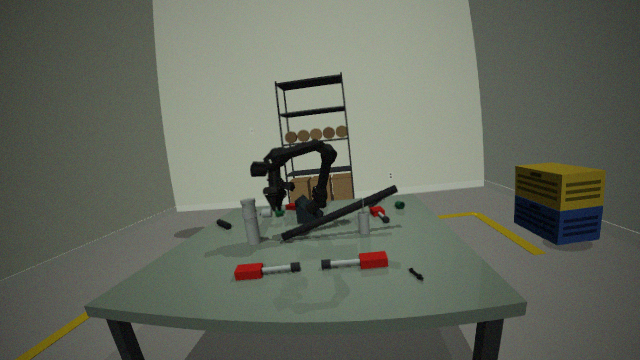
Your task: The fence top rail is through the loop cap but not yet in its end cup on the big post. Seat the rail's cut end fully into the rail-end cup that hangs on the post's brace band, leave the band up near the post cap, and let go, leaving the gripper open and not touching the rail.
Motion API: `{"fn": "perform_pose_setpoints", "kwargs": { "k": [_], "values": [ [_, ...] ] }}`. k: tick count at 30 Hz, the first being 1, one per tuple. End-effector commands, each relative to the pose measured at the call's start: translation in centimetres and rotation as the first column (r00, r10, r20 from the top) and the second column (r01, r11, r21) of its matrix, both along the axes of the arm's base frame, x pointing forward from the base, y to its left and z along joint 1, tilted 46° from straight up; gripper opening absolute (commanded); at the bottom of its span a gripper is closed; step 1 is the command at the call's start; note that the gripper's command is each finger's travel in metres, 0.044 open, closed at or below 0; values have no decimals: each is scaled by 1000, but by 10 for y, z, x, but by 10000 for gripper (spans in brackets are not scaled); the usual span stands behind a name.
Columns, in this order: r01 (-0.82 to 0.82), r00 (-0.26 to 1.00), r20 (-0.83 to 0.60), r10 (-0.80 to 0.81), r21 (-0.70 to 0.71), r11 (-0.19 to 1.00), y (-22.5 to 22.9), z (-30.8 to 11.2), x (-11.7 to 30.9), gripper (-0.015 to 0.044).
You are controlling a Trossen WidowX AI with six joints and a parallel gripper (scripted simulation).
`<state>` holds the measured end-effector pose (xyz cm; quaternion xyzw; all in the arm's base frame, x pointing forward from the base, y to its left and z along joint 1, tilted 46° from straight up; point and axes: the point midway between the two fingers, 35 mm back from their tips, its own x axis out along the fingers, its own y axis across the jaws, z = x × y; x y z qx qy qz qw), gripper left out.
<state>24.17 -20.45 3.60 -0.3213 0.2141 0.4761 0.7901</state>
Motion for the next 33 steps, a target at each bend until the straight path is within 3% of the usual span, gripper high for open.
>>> {"fn": "perform_pose_setpoints", "kwargs": {
  "k": [1, 4, 8, 13, 15, 33],
  "values": [
    [157, 983, -105, -148, 92, 983, 1, 21, -4, 440],
    [385, 904, -279, -324, 198, 902, 3, 50, -10, 440],
    [657, 717, -519, -465, 280, 700, 10, 87, -20, 440],
    [895, 419, -784, -458, 271, 354, 23, 131, -33, 440],
    [931, 347, -835, -427, 250, 266, 26, 140, -36, 440],
    [940, 325, -850, -416, 243, 239, 27, 143, -37, 440]
  ]
}}
